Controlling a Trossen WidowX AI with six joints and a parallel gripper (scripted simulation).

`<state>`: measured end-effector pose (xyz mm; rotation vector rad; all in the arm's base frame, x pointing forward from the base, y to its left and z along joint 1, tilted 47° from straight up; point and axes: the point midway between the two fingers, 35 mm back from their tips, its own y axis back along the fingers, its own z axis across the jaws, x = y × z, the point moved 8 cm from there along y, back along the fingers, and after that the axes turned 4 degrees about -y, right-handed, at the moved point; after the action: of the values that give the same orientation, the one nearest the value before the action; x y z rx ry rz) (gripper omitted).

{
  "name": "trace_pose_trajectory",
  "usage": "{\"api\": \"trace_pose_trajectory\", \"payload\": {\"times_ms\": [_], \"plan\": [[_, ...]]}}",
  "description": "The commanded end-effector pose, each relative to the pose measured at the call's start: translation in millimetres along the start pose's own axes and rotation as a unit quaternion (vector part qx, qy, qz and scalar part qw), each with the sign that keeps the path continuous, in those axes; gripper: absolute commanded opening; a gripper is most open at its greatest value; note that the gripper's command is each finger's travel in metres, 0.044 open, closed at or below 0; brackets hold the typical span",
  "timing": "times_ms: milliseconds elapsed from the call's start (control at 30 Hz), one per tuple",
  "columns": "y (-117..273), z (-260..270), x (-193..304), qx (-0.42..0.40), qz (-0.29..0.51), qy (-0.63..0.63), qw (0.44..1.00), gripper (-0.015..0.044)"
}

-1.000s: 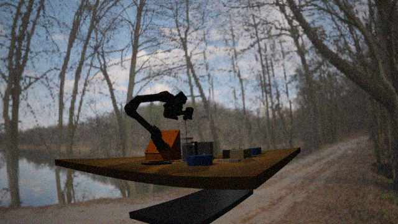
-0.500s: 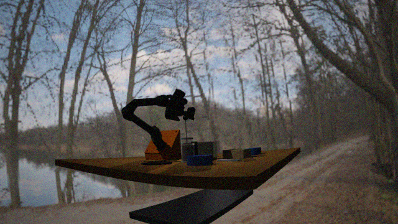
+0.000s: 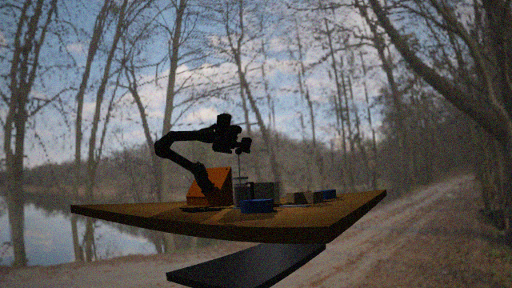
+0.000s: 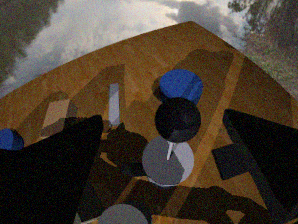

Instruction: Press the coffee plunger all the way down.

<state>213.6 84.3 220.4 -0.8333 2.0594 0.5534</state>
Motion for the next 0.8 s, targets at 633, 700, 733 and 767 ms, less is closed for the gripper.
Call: {"api": "trace_pose_trajectory", "payload": {"times_ms": [633, 700, 733, 767], "plan": [[3.3, -8.1, -1.9, -0.004, -0.026, 0.019, 0.999, 0.0118], [3.3, -8.1, -1.9, -0.004, -0.026, 0.019, 0.999, 0.0117], [3.3, -8.1, -1.9, -0.004, -0.026, 0.019, 0.999, 0.0117], [3.3, -8.1, -1.9, -0.004, -0.026, 0.019, 0.999, 0.0117]]}}
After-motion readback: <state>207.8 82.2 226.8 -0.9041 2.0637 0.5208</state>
